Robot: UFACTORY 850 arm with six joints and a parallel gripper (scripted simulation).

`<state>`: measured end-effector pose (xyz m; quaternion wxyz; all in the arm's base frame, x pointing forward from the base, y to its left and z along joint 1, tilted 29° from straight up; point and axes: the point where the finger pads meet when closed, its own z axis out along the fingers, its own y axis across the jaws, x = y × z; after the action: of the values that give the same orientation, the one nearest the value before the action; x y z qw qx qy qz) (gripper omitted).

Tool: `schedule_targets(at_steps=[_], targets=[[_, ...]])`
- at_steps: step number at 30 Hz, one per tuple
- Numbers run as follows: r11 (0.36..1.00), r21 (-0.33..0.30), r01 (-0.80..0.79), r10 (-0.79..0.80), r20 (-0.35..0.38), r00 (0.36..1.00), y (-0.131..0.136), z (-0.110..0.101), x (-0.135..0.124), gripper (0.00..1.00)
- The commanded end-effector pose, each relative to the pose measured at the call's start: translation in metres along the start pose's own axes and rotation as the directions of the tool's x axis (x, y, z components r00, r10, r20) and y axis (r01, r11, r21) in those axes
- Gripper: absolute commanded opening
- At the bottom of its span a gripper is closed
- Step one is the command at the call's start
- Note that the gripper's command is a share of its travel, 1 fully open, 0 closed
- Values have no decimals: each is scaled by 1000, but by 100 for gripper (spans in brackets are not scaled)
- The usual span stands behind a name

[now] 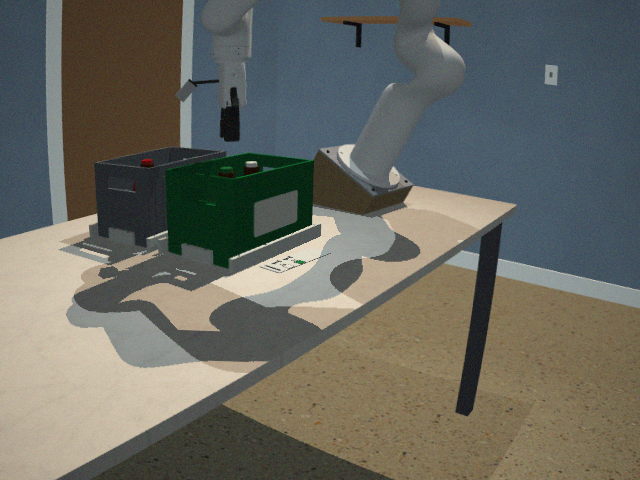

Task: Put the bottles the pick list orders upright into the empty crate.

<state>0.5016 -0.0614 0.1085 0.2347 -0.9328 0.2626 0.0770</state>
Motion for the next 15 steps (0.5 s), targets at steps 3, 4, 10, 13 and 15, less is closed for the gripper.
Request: schedule_targets(at_steps=[3, 4, 10, 13, 15], targets=[[1000, 0, 1, -1, -2, 1000, -11, -7, -12, 65], [1000, 1, 1, -1, -2, 1000, -14, -9, -15, 65], [1000, 1, 1, -1, -2, 1000, -31, -18, -38, 65], [1000, 1, 1, -1, -2, 1000, -40, -23, -50, 65], [1000, 1, 1, -1, -2, 1000, -45, -26, -57, 65]])
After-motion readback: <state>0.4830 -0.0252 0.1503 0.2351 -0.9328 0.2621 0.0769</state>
